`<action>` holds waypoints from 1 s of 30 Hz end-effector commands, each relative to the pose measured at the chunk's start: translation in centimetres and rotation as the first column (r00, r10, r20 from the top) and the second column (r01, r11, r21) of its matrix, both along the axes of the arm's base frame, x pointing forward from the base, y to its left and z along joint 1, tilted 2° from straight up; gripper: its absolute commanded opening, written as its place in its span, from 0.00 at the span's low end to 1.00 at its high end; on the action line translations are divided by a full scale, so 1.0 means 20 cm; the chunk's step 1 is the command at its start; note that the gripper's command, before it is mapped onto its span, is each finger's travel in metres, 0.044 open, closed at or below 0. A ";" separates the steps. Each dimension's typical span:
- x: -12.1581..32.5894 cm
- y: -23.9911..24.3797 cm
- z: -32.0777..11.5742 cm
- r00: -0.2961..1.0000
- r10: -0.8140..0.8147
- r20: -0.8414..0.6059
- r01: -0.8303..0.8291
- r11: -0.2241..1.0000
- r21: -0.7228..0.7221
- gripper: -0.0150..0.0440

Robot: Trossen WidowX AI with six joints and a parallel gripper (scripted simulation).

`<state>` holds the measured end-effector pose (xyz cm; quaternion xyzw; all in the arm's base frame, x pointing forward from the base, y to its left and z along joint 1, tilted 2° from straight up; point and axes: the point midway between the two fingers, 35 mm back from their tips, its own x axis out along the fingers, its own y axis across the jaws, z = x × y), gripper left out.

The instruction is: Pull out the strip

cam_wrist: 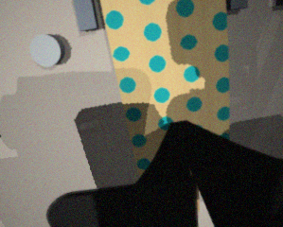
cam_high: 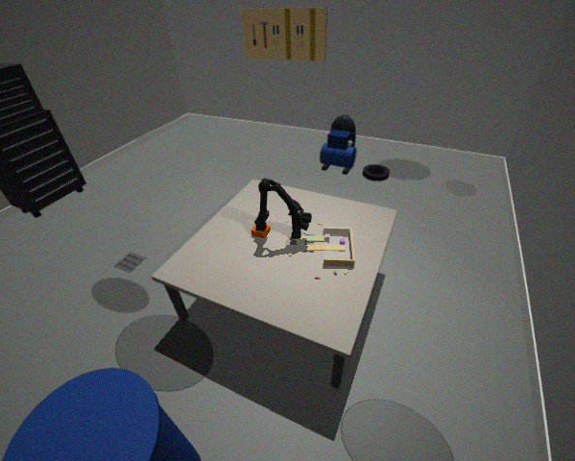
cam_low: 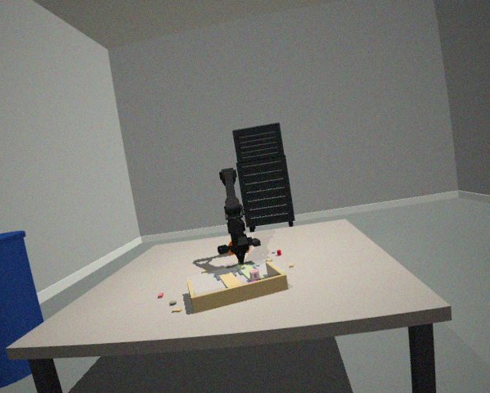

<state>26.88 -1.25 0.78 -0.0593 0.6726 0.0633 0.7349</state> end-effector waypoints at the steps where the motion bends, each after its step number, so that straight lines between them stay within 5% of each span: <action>1: -0.07 0.00 -0.03 1.000 0.003 -0.028 -0.003 1.000 0.000 0.25; 30: -0.28 -0.03 -0.05 0.999 0.003 -0.032 -0.003 1.000 -0.001 0.25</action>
